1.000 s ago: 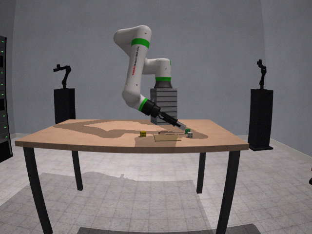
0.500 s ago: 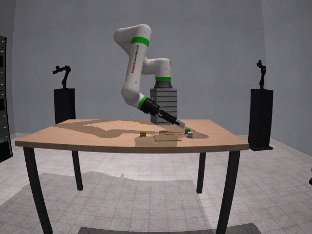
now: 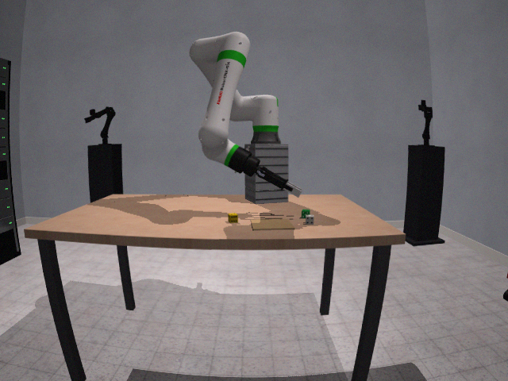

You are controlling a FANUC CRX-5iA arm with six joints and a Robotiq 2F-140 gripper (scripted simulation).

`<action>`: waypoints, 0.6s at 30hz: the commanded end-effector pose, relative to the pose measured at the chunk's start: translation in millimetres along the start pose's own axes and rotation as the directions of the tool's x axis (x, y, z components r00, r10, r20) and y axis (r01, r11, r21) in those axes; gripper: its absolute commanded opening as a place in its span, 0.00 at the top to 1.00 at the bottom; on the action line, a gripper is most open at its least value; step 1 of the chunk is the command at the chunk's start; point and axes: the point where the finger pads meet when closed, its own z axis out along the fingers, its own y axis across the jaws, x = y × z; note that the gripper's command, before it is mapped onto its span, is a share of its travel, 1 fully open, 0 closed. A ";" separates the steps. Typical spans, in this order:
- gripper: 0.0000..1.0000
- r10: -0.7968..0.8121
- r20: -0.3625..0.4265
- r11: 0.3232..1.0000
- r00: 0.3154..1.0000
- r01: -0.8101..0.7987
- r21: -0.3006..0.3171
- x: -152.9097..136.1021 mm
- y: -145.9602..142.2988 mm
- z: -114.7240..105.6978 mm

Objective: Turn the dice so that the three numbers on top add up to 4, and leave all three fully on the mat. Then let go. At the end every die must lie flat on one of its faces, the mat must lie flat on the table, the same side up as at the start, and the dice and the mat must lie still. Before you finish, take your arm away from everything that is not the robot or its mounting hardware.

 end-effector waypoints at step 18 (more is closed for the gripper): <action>0.72 -0.004 -0.307 1.000 0.952 0.007 0.011 -21.3 -1.5 9.1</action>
